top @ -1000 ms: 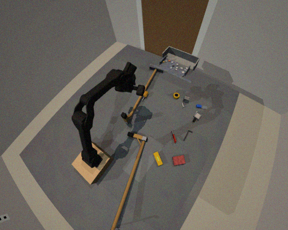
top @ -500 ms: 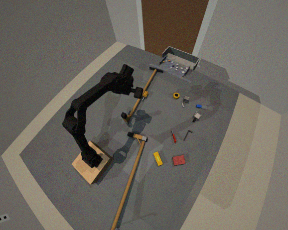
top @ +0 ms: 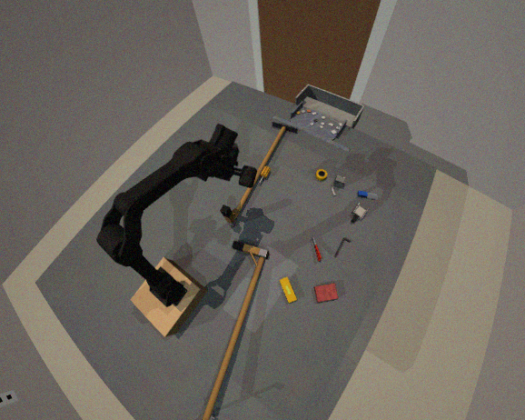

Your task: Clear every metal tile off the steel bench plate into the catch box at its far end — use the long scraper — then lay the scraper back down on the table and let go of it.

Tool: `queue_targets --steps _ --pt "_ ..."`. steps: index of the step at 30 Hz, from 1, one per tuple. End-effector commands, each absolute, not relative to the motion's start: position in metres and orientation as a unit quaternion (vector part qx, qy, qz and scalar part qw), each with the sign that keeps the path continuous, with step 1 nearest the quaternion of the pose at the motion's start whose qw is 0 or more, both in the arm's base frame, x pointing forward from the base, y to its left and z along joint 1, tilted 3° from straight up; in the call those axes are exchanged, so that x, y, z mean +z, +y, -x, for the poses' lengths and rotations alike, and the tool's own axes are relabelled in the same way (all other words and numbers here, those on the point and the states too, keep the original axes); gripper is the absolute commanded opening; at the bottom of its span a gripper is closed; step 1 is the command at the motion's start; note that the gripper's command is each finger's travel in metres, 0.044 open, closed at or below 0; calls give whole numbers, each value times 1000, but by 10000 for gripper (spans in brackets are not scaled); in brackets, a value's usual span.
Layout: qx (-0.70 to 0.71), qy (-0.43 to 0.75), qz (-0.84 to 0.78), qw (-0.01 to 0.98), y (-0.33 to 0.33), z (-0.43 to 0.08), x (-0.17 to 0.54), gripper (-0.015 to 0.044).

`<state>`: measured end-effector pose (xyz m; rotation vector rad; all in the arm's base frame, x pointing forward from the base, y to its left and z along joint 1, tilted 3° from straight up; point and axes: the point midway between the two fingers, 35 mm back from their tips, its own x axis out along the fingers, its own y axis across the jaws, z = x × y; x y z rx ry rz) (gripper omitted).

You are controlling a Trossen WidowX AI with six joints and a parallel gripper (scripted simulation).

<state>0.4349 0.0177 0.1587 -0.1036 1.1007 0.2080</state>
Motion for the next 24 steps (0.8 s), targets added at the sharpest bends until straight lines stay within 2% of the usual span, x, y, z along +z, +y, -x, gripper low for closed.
queue_targets --steps 1,24 --pt "97 519 44 848 17 -428 159 440" --pt "89 488 29 868 8 -378 163 440"
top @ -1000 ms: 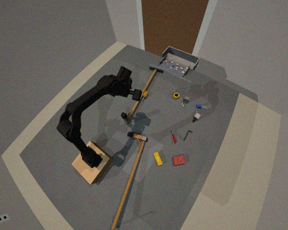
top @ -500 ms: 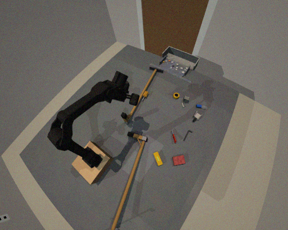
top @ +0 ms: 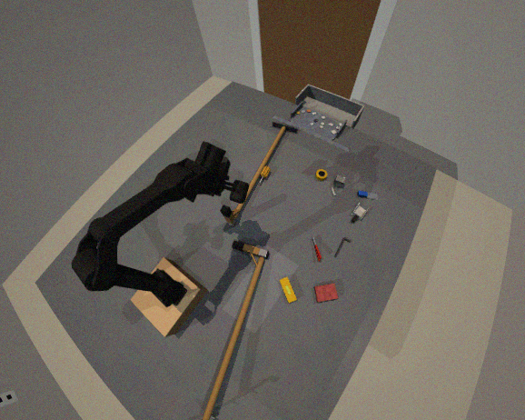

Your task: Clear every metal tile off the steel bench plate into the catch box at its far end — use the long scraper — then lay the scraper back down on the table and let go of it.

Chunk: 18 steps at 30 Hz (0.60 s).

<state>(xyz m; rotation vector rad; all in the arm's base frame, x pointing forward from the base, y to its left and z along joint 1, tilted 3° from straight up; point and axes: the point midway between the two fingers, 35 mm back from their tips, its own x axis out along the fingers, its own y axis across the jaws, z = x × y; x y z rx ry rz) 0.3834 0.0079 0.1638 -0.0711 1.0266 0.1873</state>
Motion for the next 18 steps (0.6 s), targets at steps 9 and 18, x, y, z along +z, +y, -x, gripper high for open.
queue_targets --steps 9,18 --pt "85 476 24 875 5 -358 160 440" --pt "82 464 19 882 4 -339 155 440"
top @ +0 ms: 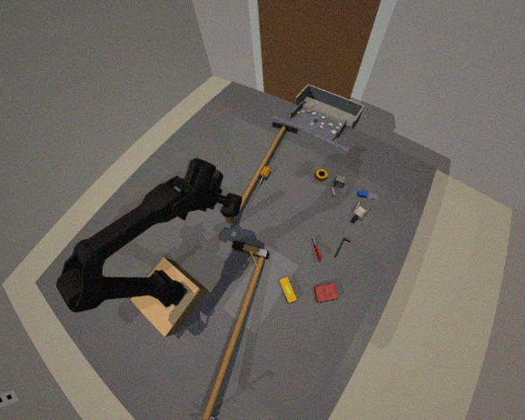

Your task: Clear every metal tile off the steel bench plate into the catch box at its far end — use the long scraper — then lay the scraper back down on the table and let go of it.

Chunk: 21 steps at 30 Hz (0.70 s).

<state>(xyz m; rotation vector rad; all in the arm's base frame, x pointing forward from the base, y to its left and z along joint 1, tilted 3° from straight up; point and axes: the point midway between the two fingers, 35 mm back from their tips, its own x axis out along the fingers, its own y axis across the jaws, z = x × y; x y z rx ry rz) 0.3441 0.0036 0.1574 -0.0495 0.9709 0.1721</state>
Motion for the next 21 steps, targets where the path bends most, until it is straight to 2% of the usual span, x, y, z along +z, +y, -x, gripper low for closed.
queue_targets --steps 1,21 --pt "82 462 19 883 3 -336 155 440" --pt "74 436 9 897 0 -293 137 440"
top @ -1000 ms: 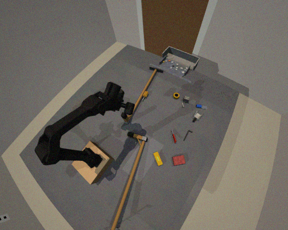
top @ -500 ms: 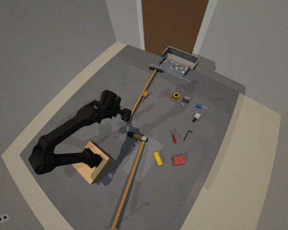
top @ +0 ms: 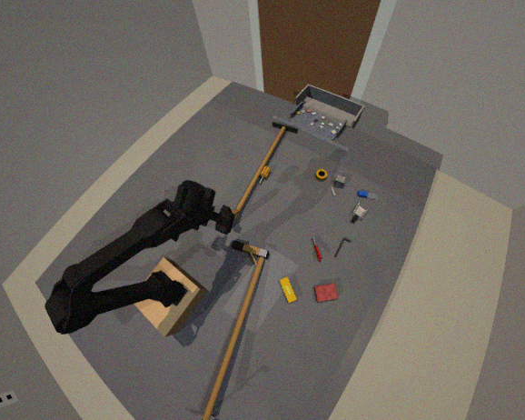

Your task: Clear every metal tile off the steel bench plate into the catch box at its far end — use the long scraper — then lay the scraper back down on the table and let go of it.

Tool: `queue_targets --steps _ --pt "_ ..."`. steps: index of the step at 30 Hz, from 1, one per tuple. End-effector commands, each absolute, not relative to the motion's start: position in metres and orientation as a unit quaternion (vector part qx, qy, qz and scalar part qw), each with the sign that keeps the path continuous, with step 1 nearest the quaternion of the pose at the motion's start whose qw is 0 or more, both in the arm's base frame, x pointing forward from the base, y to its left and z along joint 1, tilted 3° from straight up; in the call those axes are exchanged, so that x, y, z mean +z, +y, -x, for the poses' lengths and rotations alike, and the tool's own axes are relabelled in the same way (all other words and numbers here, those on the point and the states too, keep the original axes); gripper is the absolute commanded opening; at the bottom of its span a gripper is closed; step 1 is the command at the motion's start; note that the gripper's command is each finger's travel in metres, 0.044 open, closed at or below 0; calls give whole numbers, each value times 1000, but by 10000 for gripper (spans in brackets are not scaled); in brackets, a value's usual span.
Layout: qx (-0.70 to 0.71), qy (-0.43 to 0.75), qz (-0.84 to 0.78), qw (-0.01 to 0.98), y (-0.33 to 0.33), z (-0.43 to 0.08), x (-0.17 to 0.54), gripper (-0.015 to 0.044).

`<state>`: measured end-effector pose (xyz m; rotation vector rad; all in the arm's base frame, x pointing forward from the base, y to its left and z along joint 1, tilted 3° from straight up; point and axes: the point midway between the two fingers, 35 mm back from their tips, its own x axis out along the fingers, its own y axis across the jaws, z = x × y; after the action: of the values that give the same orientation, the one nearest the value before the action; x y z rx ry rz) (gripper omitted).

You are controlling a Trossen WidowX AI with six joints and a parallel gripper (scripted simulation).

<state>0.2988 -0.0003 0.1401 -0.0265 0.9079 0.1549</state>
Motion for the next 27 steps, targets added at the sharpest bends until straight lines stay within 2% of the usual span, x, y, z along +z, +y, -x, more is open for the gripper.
queue_targets --steps 1,27 --pt "74 435 9 897 0 -292 136 440" --pt "74 434 8 898 2 -299 88 440"
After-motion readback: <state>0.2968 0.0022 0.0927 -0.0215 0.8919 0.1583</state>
